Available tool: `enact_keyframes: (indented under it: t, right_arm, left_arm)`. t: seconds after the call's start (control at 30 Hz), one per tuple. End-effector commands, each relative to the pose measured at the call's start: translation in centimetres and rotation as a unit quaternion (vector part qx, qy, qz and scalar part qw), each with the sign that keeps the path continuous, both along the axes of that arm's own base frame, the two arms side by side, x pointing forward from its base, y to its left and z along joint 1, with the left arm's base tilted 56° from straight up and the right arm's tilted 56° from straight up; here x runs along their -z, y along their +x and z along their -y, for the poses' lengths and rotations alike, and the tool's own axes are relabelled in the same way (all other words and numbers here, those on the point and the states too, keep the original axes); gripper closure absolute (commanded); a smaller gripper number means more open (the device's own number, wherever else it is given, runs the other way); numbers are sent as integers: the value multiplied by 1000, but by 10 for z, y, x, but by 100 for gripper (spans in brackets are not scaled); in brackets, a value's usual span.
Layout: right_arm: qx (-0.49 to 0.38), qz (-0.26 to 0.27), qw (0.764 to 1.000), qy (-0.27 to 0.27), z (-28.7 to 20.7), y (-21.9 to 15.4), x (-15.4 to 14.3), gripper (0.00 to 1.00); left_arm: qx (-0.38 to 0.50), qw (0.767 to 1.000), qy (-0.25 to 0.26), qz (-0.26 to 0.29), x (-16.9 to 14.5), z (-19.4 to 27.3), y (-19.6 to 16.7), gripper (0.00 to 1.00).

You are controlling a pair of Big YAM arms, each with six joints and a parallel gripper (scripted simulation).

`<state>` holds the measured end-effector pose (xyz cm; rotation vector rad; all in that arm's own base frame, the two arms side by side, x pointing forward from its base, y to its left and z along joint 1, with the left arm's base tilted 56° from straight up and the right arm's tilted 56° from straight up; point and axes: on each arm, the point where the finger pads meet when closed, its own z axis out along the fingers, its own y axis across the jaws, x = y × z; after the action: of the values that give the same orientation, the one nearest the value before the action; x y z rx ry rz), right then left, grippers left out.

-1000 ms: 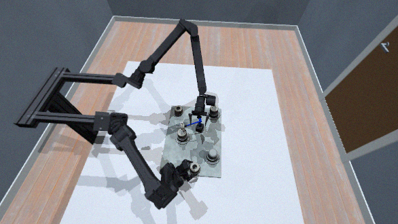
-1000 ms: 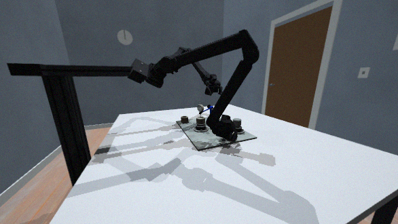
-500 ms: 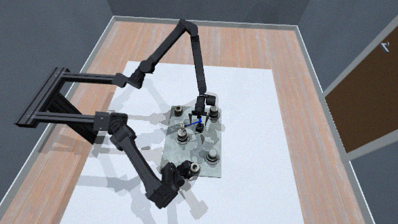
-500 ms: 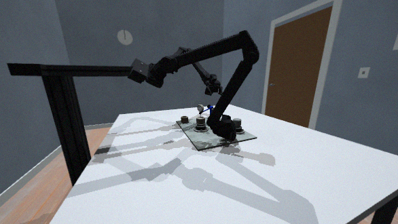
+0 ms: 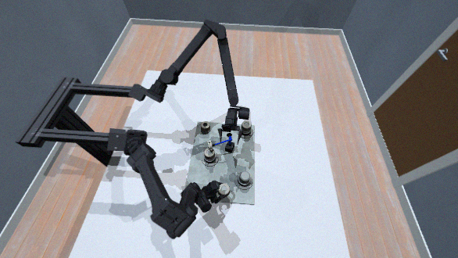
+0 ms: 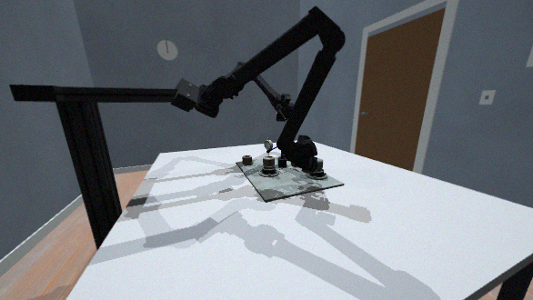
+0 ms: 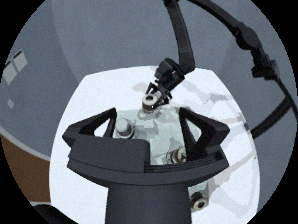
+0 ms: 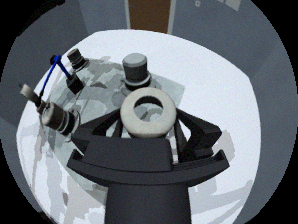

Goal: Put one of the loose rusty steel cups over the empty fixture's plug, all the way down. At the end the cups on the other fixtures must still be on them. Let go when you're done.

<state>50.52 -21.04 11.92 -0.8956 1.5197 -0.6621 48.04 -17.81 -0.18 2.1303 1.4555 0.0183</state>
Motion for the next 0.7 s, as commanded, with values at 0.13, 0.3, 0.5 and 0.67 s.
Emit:
enact_keyframes:
  t: [0.13,0.3,0.5,0.67]
  right_arm:
    - [-21,4,1000,11,-62,-19,-36,33]
    - [-26,-4,999,18,-108,32,-32,33]
    - [-23,-1,1000,13,-131,64,-32,33]
    - [-20,6,1000,5,-146,98,-28,33]
  left_arm:
    - [23,1000,-3,20,-20,23,-4,0]
    - [-19,997,-5,75,-49,26,30,0]
    - [-42,994,-1,103,-64,25,48,0]
    - [-57,990,12,125,-85,21,63,0]
